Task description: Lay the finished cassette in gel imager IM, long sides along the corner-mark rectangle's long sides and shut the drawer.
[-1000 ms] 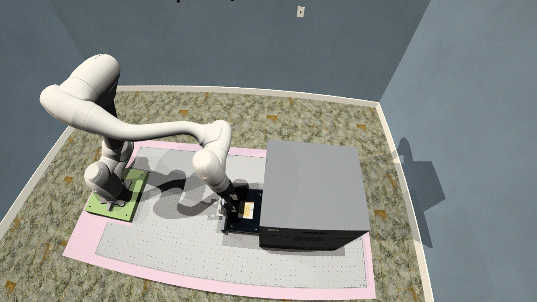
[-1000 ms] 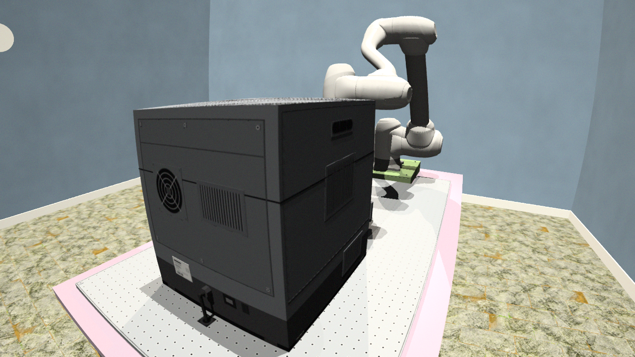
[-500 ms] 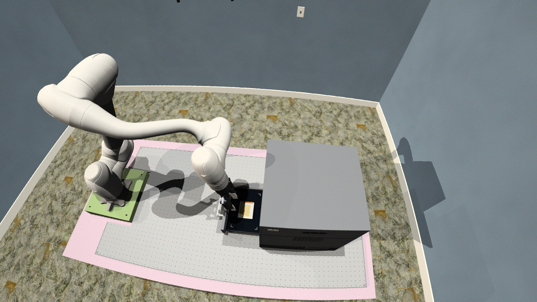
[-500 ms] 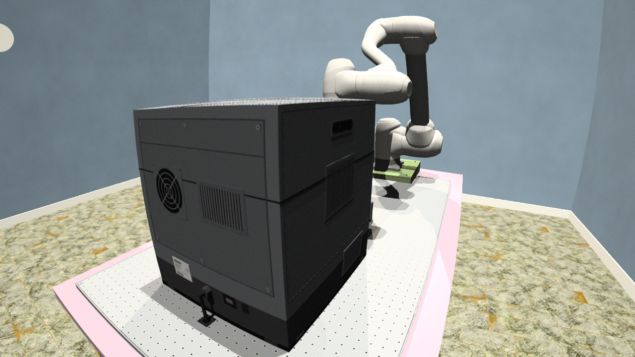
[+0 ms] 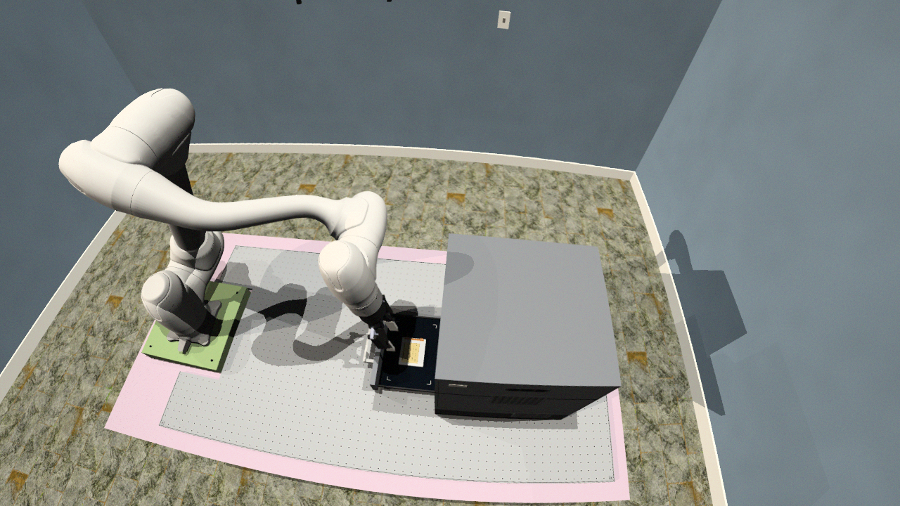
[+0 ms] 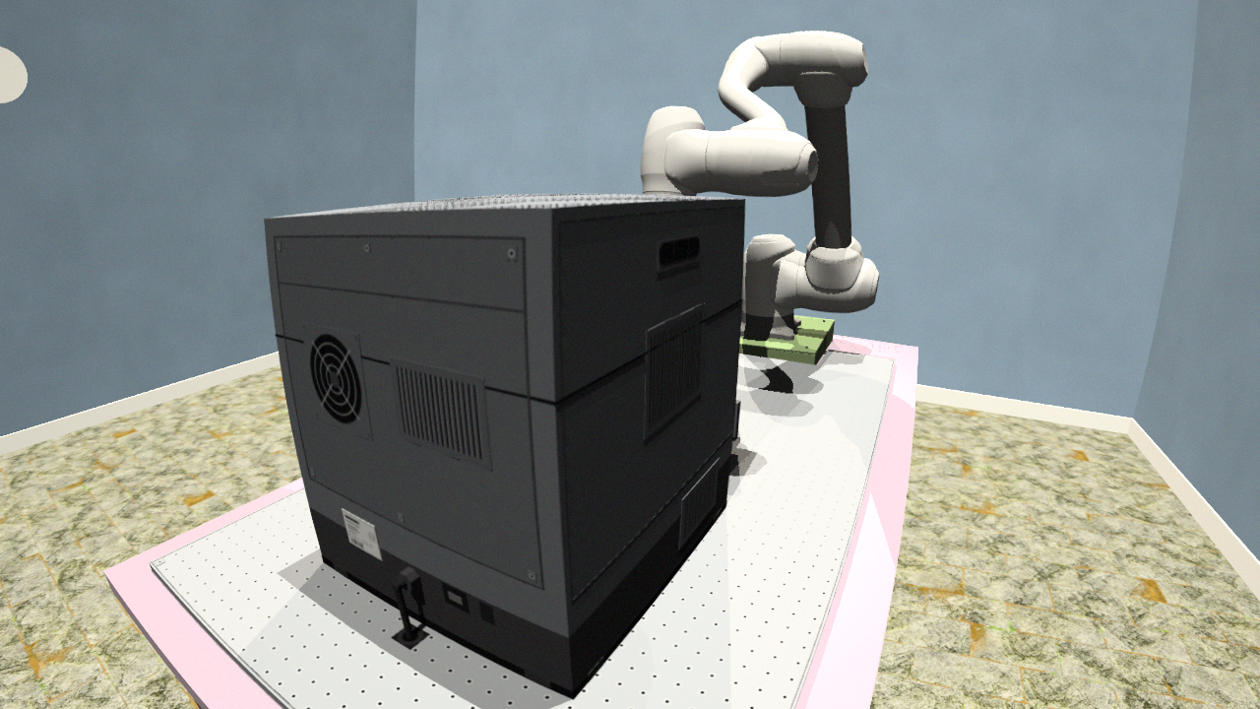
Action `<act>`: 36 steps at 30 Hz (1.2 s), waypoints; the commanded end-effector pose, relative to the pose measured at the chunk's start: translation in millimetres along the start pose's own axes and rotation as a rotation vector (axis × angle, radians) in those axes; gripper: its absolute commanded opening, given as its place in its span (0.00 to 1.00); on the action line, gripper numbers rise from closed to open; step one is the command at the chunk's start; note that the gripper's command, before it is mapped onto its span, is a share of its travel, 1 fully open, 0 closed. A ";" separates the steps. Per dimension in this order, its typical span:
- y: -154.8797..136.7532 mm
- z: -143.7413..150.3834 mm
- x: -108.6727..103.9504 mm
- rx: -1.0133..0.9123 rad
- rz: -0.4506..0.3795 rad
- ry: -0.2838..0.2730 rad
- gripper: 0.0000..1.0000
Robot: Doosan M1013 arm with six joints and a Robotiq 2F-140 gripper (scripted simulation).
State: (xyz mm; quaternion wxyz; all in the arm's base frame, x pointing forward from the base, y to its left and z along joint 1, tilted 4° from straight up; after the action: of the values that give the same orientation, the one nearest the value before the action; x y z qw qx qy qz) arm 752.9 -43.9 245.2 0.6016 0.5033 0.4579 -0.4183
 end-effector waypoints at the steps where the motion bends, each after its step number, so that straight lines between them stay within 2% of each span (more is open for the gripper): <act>1: 0.4 0.1 -2.1 0.000 0.000 0.000 0.46; 4: 0.4 0.1 -2.1 0.000 0.000 0.000 0.46; 5: -4.4 -0.7 -2.1 -0.033 -0.002 0.004 0.27; 23: -78.6 -14.1 -1.7 -0.562 -0.038 0.058 0.27; 36: -76.9 -13.6 -1.4 -0.926 -0.062 0.096 0.27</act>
State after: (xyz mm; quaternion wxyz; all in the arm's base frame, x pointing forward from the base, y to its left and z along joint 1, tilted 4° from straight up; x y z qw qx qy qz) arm 675.8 -41.1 228.2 0.7236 0.2159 0.6274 -0.1900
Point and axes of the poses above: the point where the finger pads meet when closed, its own x axis out along the fingers, its own z axis across the jaws, y = z × x, the point moved 8 cm from there along -x, back along the fingers, and after that the axes turned 12 degrees about -x, right-handed, at the moved point
